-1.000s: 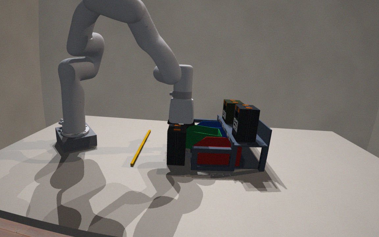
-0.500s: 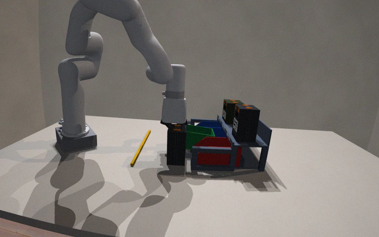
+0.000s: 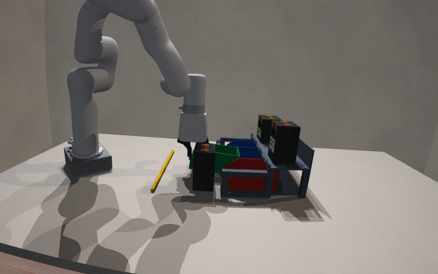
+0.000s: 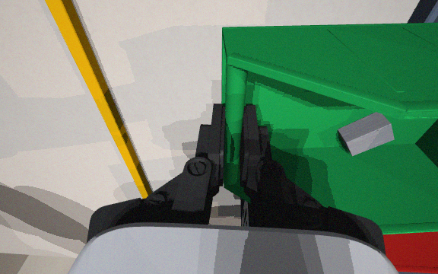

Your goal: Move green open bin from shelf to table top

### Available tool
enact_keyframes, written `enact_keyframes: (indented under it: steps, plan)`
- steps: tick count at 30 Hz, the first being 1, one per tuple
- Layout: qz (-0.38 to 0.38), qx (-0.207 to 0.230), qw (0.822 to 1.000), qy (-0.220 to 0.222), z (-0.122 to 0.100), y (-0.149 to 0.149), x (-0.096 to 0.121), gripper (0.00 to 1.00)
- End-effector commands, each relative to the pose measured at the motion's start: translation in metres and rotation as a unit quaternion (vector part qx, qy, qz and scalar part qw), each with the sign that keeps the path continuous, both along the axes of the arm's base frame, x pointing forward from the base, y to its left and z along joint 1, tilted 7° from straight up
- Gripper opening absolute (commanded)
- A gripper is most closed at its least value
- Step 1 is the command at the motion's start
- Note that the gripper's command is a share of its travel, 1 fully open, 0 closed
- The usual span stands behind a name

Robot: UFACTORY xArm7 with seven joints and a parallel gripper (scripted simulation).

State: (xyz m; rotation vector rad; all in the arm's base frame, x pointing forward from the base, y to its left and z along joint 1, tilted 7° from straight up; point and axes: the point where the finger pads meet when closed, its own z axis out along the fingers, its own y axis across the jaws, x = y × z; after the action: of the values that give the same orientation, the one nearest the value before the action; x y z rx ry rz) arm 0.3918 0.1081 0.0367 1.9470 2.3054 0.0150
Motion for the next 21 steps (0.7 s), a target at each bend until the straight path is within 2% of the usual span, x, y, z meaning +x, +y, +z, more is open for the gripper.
enact_keyframes:
  steps: [1,3,8,21]
  plan:
    - [0.0,0.0,1.0,-0.001,0.001,0.0,0.001,0.0]
    - [0.0,0.0,1.0,-0.001,0.001,0.0,0.001,0.0]
    - [0.0,0.0,1.0,-0.001,-0.003,-0.007,-0.043,0.0]
    - [0.0,0.0,1.0,-0.001,-0.003,-0.007,-0.042,0.0]
